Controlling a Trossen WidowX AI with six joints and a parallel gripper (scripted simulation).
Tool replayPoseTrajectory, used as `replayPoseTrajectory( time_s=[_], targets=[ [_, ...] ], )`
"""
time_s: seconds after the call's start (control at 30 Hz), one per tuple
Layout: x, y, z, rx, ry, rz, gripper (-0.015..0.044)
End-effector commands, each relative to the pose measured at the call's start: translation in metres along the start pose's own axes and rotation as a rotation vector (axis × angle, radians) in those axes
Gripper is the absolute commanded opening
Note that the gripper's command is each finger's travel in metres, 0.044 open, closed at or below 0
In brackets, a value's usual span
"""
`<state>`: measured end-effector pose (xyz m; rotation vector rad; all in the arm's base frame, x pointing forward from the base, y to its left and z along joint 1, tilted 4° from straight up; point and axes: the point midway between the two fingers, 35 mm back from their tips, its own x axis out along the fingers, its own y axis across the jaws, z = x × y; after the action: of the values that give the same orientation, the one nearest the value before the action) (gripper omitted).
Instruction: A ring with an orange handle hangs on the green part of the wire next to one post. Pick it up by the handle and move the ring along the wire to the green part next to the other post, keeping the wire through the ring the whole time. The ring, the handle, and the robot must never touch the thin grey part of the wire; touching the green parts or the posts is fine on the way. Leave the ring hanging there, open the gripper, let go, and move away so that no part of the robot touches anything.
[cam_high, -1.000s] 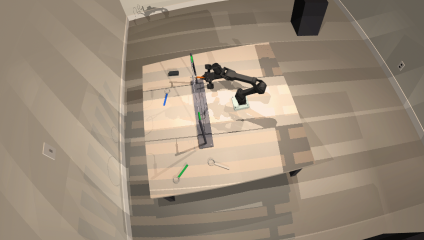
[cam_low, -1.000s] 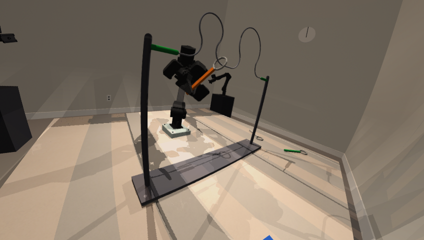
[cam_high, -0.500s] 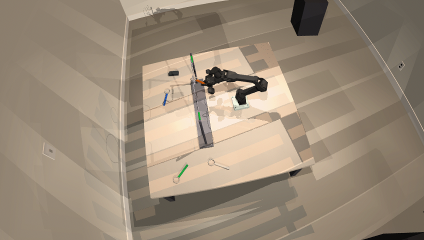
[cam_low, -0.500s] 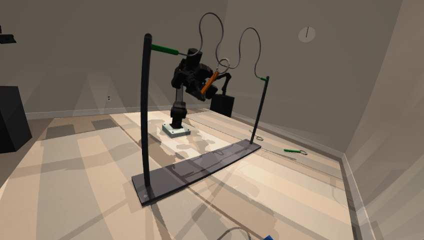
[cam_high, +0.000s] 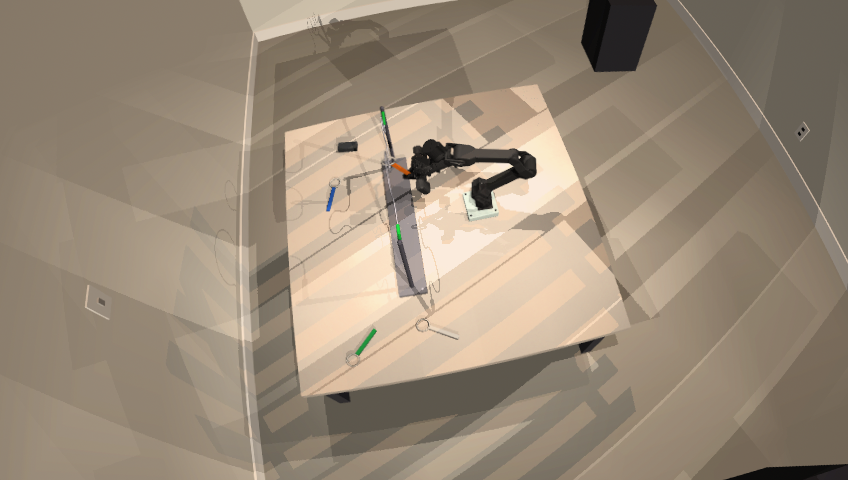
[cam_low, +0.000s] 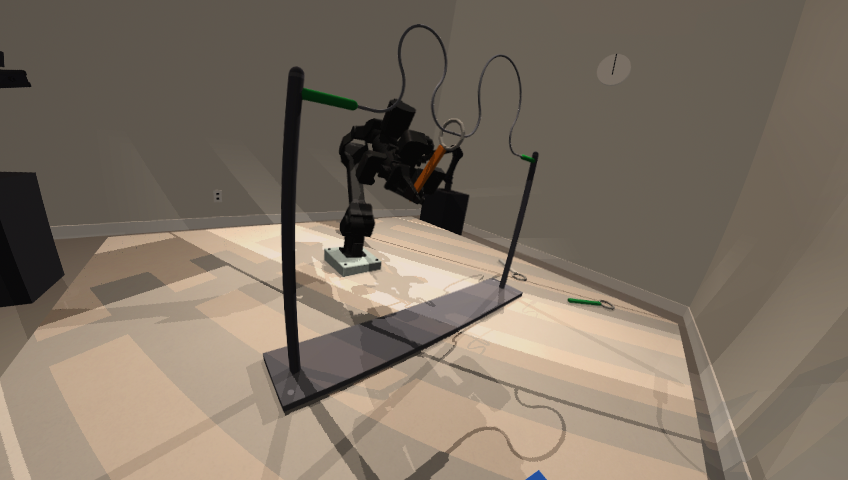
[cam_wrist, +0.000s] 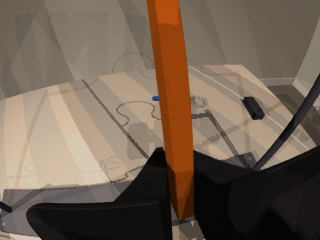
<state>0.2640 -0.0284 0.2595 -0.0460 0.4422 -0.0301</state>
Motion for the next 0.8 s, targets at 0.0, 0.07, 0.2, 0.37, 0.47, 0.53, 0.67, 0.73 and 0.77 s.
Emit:
replayPoseTrajectory(
  time_s=[0.0,0.07,0.2,0.37,0.47,0.53,0.67,0.73,0.77],
  targets=[
    [-0.003,0.005,0.002,0.021,-0.007,0.003,-0.0150],
    [-0.003,0.008,0.002,0.027,-0.007,0.006,-0.0150],
    [-0.003,0.013,0.002,0.038,-0.007,0.010,-0.0150],
    [-0.004,0.020,0.002,0.051,-0.006,0.015,-0.0150],
    [-0.005,0.024,0.003,0.062,-0.006,0.019,-0.0150],
    [-0.005,0.027,0.003,0.071,-0.005,0.023,-0.0150],
    [-0.006,0.034,0.003,0.095,-0.003,0.034,-0.0150],
    [-0.006,0.038,0.003,0.112,-0.002,0.042,-0.0150],
    [-0.007,0.040,0.004,0.120,-0.001,0.047,-0.0150]
  ],
)
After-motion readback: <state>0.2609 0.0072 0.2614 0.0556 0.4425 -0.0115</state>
